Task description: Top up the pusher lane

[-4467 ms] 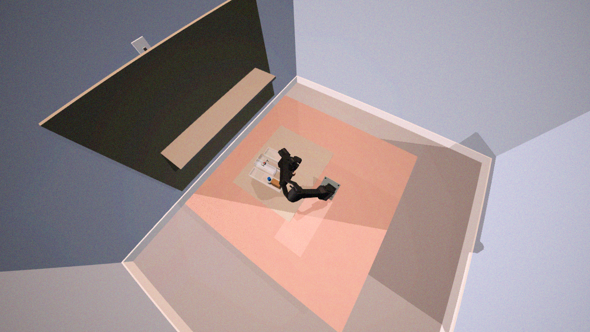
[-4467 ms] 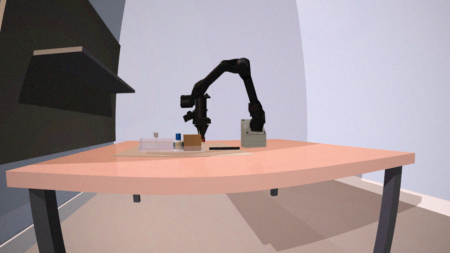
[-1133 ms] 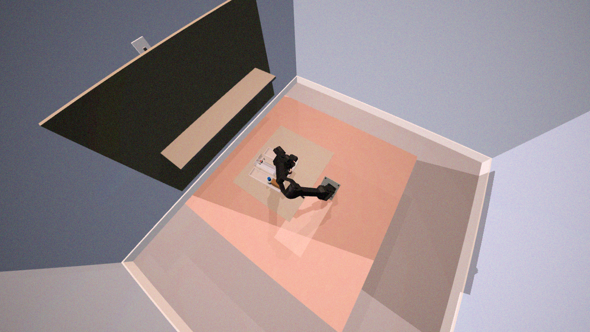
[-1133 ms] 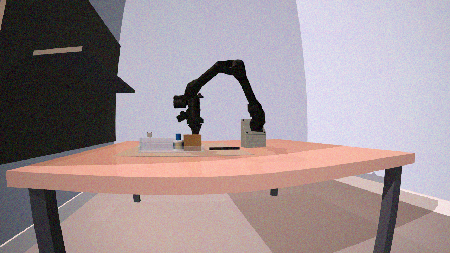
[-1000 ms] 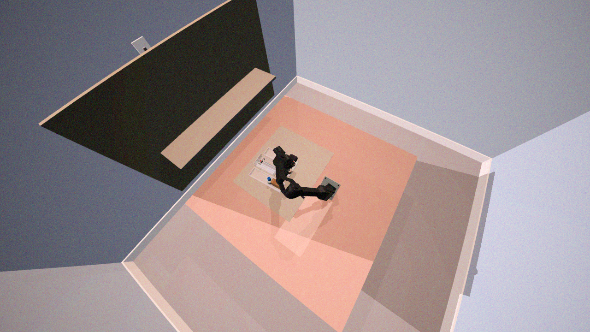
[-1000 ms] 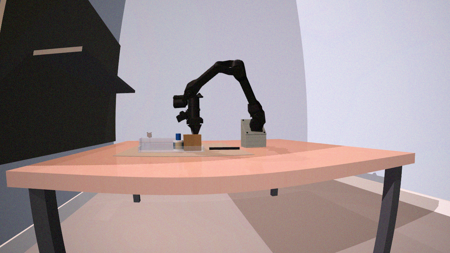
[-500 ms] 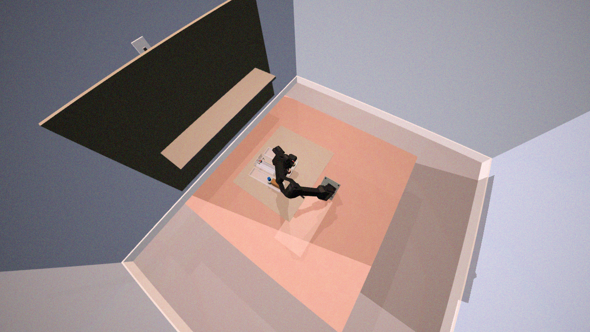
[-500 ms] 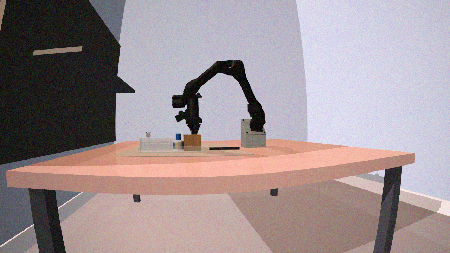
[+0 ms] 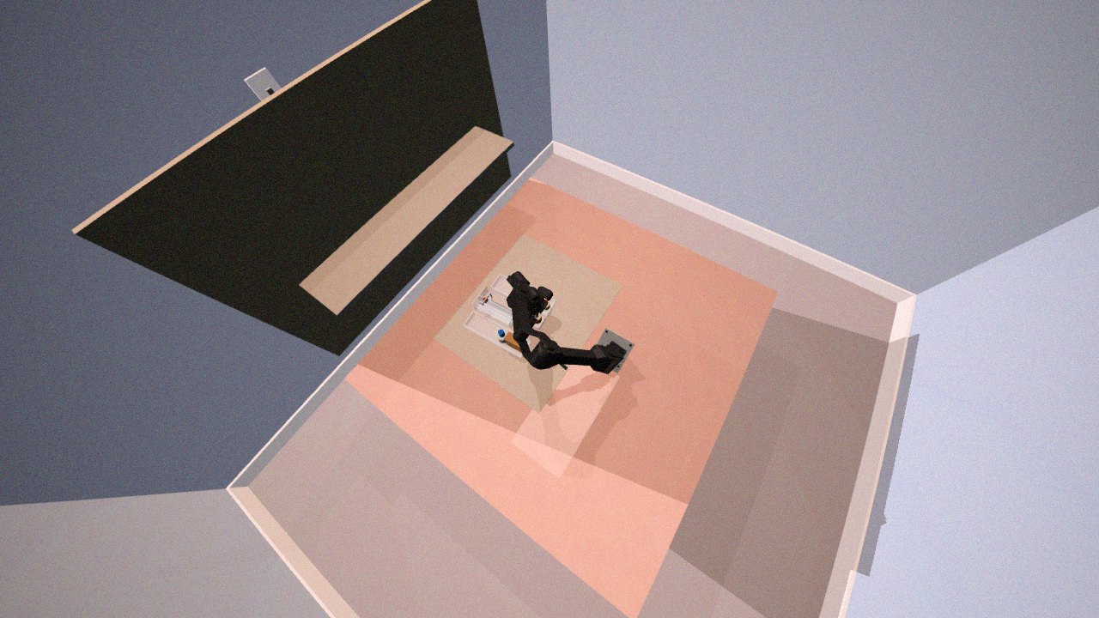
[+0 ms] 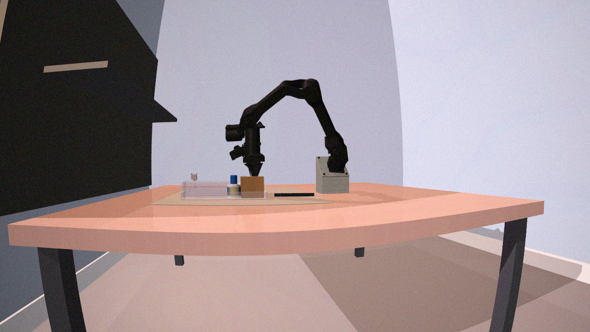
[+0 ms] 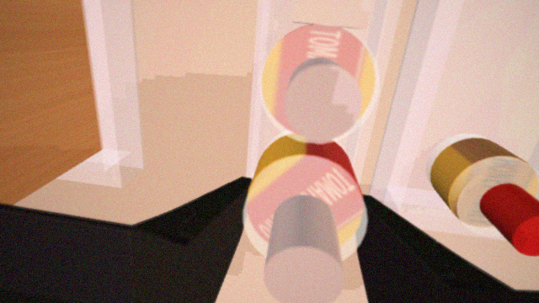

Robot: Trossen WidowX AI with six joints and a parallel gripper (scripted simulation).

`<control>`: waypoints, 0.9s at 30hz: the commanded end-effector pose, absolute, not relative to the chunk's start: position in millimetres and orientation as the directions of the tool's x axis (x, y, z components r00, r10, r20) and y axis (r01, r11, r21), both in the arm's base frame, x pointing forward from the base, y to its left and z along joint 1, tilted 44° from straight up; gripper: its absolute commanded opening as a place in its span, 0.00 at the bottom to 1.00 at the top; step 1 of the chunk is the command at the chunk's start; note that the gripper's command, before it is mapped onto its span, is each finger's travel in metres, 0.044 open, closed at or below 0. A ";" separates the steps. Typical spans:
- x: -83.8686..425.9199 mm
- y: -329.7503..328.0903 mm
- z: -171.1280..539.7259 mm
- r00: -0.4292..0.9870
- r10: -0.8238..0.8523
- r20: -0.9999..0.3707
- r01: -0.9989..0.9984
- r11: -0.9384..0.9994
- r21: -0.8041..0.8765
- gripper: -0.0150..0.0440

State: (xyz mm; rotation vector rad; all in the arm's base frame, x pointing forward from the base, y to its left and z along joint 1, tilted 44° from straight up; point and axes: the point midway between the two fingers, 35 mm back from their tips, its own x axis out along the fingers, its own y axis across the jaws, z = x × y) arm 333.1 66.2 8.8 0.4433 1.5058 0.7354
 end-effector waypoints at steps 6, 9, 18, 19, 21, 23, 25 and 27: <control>340.0 67.1 11.5 -0.063 0.685 -0.726 -0.172 0.709 0.684 0.25; 340.0 67.1 11.5 -0.063 0.685 -0.726 -0.172 0.709 0.684 0.25; 339.9 67.1 11.4 -0.063 0.685 -0.726 -0.172 0.709 0.684 0.25; 340.0 67.2 11.4 -0.063 0.685 -0.726 -0.172 0.709 0.684 0.25; 340.0 67.4 11.1 -0.063 0.685 -0.726 -0.172 0.709 0.684 0.25; 340.3 67.7 10.9 -0.063 0.685 -0.726 -0.172 0.709 0.684 0.25; 340.6 67.9 10.8 -0.063 0.685 -0.726 -0.172 0.709 0.684 0.25; 340.9 68.0 10.8 -0.063 0.685 -0.726 -0.172 0.709 0.684 0.25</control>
